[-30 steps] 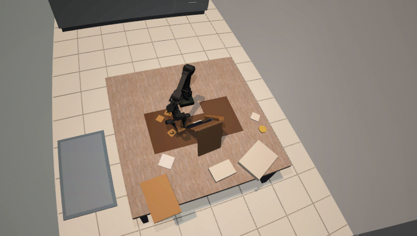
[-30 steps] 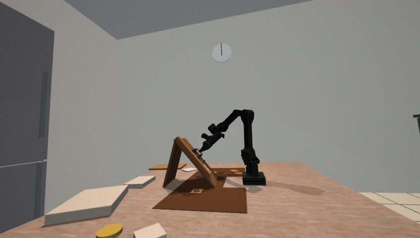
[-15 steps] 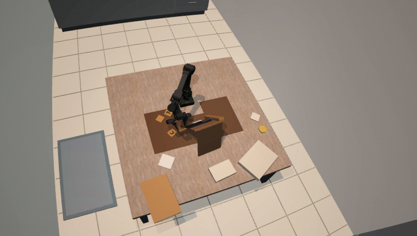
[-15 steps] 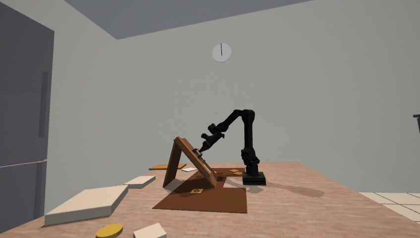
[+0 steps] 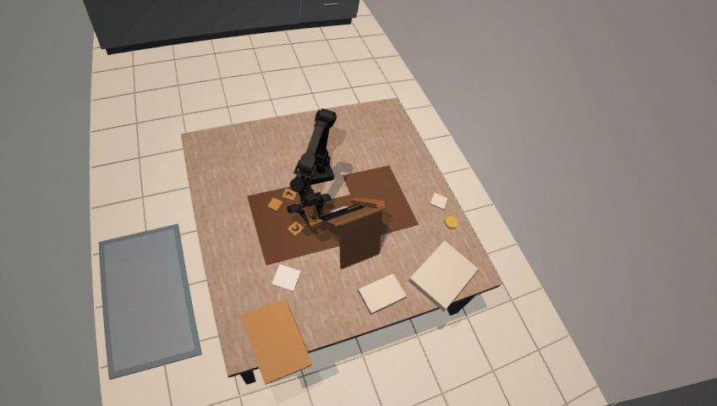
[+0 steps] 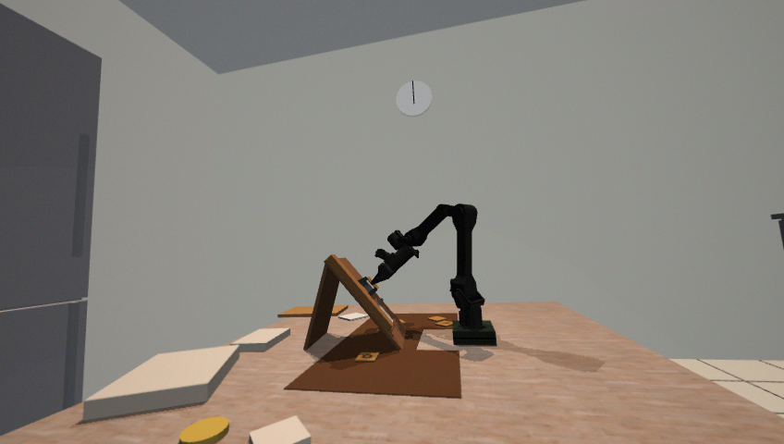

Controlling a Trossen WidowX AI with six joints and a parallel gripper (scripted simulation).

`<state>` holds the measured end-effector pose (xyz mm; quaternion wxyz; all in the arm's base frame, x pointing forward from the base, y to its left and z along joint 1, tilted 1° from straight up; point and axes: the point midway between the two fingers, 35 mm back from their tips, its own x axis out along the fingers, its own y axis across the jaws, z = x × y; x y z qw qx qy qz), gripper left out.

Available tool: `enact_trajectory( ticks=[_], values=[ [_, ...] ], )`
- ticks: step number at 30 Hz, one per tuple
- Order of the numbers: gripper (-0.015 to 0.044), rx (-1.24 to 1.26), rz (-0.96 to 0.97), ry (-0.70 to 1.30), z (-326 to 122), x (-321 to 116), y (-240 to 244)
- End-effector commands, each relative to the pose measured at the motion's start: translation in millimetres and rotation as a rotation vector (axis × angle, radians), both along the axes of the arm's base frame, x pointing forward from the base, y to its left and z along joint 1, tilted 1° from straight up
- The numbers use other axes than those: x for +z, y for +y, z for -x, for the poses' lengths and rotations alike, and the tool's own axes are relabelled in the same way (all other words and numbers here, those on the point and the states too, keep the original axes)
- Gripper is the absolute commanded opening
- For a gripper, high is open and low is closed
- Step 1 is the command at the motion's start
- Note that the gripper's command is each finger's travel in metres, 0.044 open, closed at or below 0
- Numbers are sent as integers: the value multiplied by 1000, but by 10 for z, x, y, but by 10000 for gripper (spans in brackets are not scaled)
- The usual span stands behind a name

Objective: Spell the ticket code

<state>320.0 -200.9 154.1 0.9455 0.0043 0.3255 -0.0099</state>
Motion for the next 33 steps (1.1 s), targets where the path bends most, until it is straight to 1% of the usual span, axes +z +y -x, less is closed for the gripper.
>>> enact_trajectory(
  ticks=[1, 33],
  values=[
    [0, -6, -4, 3, 12, -12, 28],
    [0, -6, -5, 3, 5, -9, 188]
  ],
)
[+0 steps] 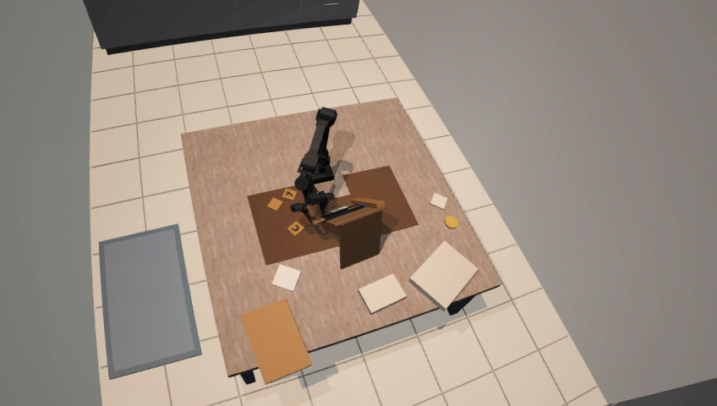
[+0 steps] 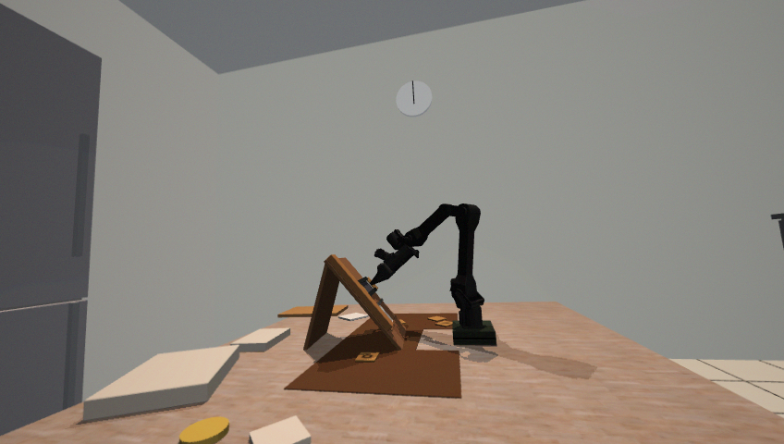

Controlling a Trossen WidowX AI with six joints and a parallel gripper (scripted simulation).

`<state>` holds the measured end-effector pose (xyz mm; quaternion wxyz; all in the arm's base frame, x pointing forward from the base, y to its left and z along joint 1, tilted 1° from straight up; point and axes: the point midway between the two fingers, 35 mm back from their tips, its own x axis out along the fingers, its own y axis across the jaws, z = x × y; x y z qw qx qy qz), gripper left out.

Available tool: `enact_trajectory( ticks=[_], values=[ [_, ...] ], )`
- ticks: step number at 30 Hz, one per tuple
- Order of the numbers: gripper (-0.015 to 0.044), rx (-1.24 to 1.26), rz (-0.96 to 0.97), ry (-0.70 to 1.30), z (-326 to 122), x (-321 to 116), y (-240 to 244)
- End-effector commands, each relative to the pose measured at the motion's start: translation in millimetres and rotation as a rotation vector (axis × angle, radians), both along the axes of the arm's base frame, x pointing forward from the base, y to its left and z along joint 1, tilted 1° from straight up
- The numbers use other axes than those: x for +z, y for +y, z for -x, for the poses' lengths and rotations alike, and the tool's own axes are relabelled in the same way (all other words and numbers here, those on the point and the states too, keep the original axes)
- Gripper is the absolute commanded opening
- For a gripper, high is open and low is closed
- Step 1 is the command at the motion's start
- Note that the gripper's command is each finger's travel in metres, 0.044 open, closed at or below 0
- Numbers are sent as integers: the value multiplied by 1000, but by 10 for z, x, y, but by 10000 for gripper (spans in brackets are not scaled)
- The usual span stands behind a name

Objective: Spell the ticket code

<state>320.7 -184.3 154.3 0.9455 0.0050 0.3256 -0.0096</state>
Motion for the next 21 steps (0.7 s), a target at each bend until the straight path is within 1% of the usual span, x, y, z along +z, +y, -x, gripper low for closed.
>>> enact_trajectory(
  ticks=[1, 21],
  values=[
    [0, -6, -4, 3, 12, -12, 27],
    [0, -6, -4, 3, 8, -10, 128]
  ],
)
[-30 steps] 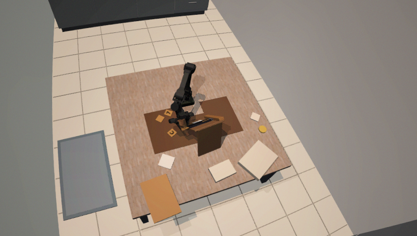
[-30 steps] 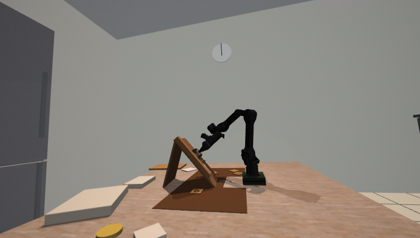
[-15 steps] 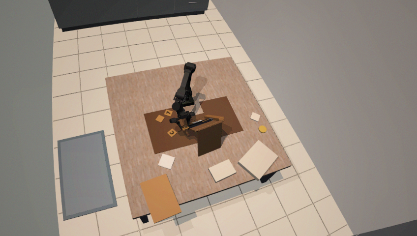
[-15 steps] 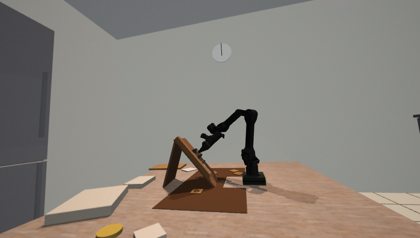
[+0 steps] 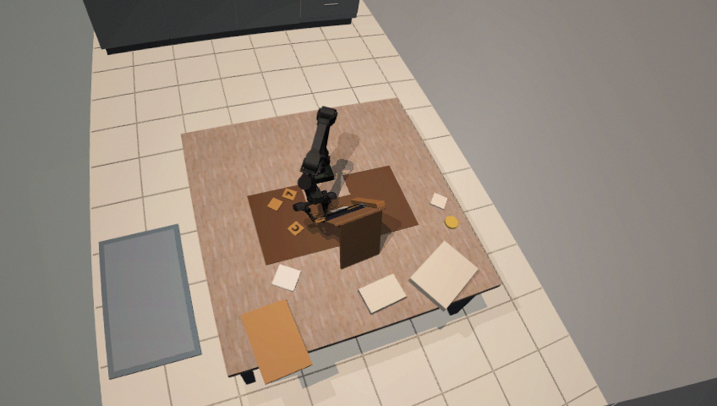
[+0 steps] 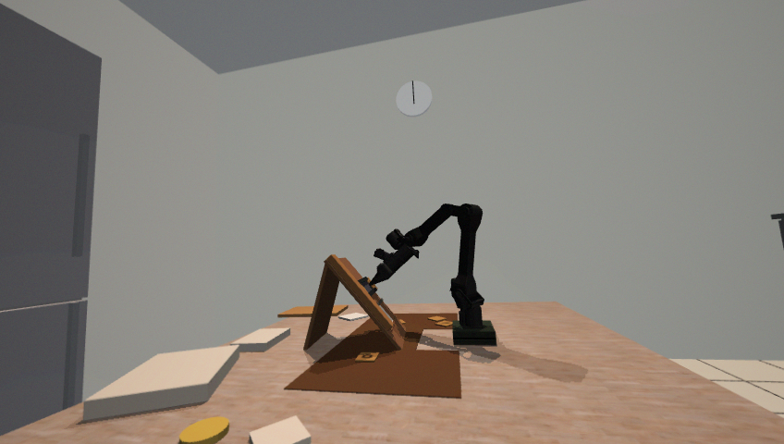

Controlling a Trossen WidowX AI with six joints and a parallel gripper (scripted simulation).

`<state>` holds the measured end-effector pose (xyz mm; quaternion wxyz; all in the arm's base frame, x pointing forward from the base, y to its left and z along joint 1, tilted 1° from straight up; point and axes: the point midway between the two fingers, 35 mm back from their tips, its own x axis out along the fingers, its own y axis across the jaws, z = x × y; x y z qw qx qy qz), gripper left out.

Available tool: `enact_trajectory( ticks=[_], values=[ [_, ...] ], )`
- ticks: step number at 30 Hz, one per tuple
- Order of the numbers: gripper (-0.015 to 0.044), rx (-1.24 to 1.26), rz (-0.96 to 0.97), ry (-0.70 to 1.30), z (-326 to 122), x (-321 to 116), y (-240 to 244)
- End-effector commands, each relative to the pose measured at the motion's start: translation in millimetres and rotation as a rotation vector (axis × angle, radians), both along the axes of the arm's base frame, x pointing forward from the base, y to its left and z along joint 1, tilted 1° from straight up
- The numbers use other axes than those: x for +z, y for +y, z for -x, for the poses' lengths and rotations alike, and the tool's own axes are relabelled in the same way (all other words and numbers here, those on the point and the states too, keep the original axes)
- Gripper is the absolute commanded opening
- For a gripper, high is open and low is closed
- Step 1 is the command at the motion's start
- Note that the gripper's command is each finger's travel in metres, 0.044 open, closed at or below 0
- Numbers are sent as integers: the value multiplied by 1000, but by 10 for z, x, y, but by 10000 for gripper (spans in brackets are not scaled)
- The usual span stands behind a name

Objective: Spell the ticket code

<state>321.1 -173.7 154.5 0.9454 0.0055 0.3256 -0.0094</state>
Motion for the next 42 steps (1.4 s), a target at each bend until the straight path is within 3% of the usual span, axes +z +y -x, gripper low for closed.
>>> enact_trajectory(
  ticks=[1, 42],
  values=[
    [0, -6, -3, 3, 12, -11, 26],
    [0, -6, -5, 2, 2, -7, 232]
  ],
)
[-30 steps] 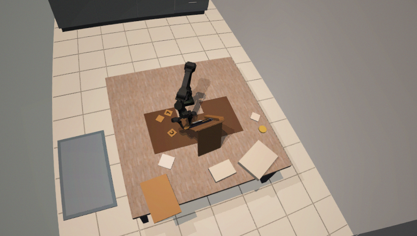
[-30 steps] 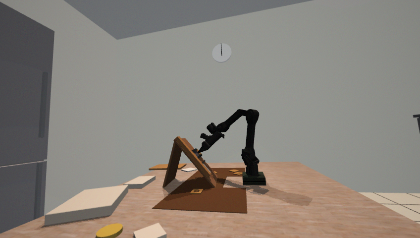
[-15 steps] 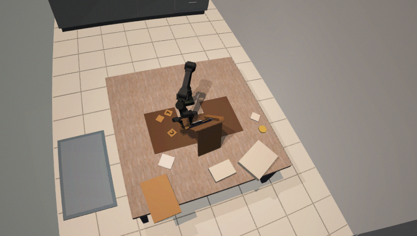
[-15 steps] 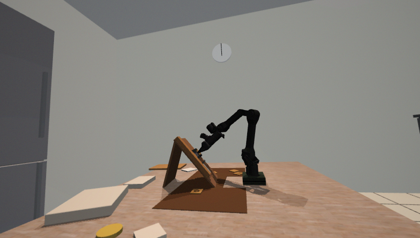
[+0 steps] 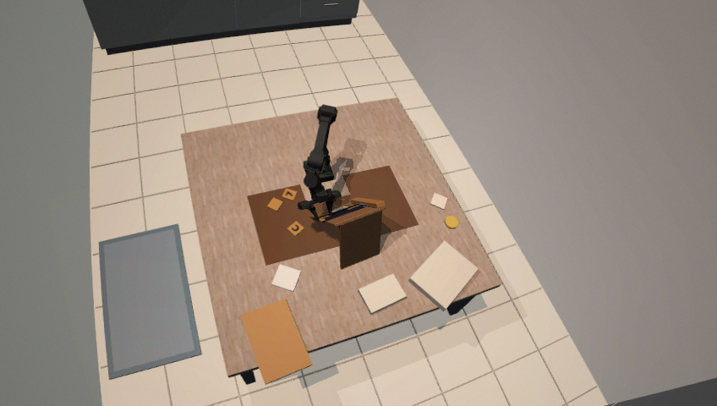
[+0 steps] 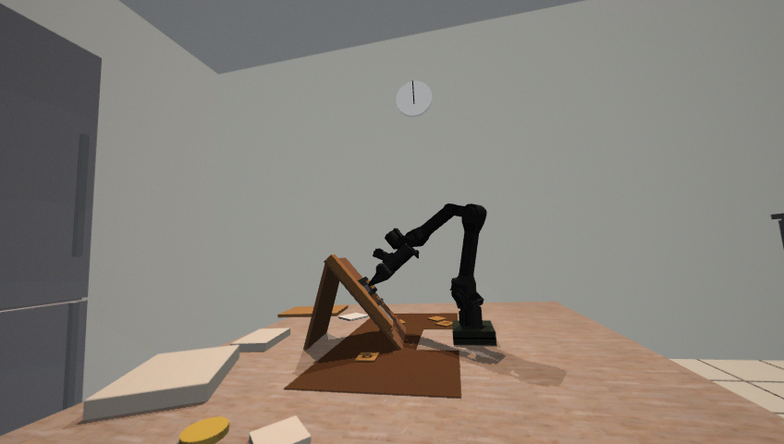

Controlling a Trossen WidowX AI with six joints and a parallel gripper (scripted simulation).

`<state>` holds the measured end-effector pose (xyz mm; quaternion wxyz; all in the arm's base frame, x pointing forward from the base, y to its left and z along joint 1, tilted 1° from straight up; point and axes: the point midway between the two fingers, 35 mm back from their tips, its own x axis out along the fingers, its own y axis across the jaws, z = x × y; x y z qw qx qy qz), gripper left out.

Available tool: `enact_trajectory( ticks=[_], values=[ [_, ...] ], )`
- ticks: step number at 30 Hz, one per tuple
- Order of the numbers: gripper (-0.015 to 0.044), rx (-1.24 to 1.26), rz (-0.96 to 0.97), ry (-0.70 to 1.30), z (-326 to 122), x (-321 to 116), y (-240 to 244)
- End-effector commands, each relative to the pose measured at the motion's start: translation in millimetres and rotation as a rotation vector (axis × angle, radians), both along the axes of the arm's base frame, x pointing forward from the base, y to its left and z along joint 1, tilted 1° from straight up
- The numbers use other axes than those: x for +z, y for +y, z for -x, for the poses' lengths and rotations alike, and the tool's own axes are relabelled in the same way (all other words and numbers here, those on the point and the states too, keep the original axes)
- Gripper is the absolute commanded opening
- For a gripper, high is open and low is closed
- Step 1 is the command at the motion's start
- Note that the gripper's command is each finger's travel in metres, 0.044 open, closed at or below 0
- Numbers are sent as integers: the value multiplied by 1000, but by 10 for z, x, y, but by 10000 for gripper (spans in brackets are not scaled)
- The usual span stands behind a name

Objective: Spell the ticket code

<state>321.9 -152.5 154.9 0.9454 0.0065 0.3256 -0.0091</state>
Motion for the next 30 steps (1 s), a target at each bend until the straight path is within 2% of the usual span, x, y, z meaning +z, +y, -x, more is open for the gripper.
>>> enact_trajectory(
  ticks=[1, 30],
  values=[
    [0, -6, -3, 2, 11, -11, 25],
    [0, -6, -4, 2, -4, 0, 151]
  ],
)
